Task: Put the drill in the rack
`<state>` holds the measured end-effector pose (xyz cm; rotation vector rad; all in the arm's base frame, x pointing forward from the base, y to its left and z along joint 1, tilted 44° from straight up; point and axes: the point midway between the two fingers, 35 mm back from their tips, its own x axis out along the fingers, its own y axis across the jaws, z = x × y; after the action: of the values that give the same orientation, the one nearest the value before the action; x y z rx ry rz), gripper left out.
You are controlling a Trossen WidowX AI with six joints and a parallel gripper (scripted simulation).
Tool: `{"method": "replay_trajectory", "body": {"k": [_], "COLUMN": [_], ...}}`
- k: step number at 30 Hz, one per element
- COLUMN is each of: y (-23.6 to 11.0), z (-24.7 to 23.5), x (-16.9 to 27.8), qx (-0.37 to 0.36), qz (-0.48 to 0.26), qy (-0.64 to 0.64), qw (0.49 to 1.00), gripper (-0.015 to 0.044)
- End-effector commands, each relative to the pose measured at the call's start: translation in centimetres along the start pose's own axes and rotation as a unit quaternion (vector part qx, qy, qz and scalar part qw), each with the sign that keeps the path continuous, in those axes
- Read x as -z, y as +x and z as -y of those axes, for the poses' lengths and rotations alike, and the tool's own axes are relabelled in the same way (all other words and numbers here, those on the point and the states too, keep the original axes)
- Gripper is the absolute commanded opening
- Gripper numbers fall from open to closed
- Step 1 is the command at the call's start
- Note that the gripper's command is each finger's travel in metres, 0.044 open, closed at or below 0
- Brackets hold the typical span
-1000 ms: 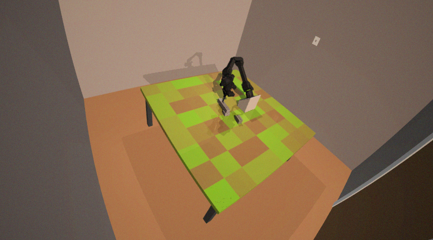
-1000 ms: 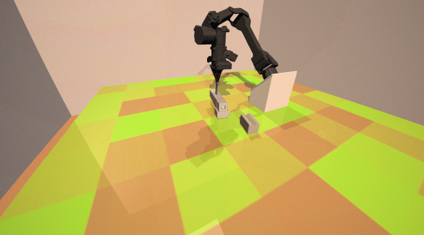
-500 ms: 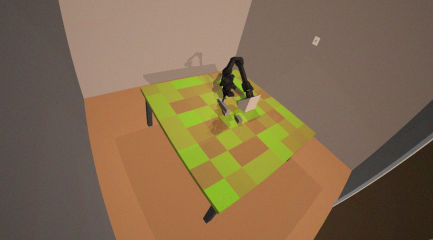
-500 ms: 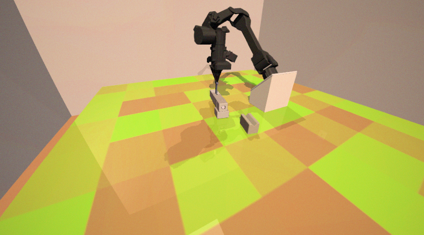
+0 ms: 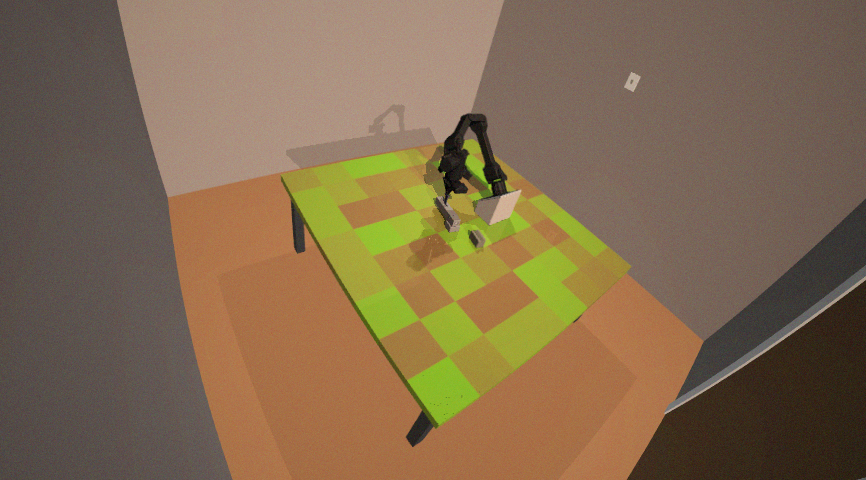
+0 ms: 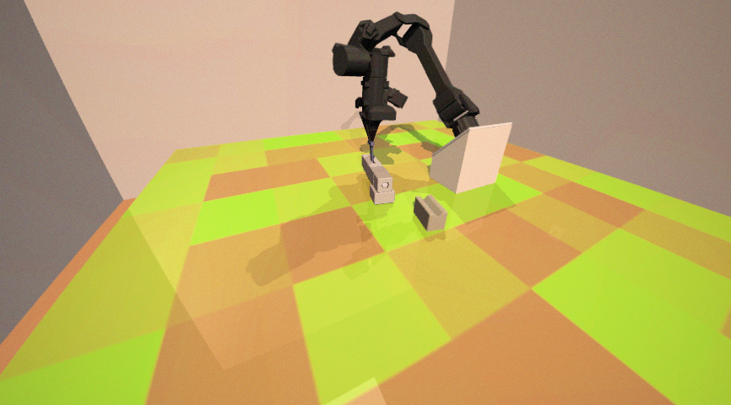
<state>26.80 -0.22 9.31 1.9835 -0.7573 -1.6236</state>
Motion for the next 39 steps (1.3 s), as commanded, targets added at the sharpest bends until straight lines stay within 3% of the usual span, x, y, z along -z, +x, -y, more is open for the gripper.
{"method": "replay_trajectory", "body": {"k": [1, 39], "y": [1.0, 2.6], "z": [0.2, 0.1], "x": [-0.5, -1.2], "qx": [-0.003, -0.004], "qz": [0.017, 0.017], "qy": [-0.004, -0.004], "qw": [1.0, 1.0], "gripper": [0.0, 0.0]}}
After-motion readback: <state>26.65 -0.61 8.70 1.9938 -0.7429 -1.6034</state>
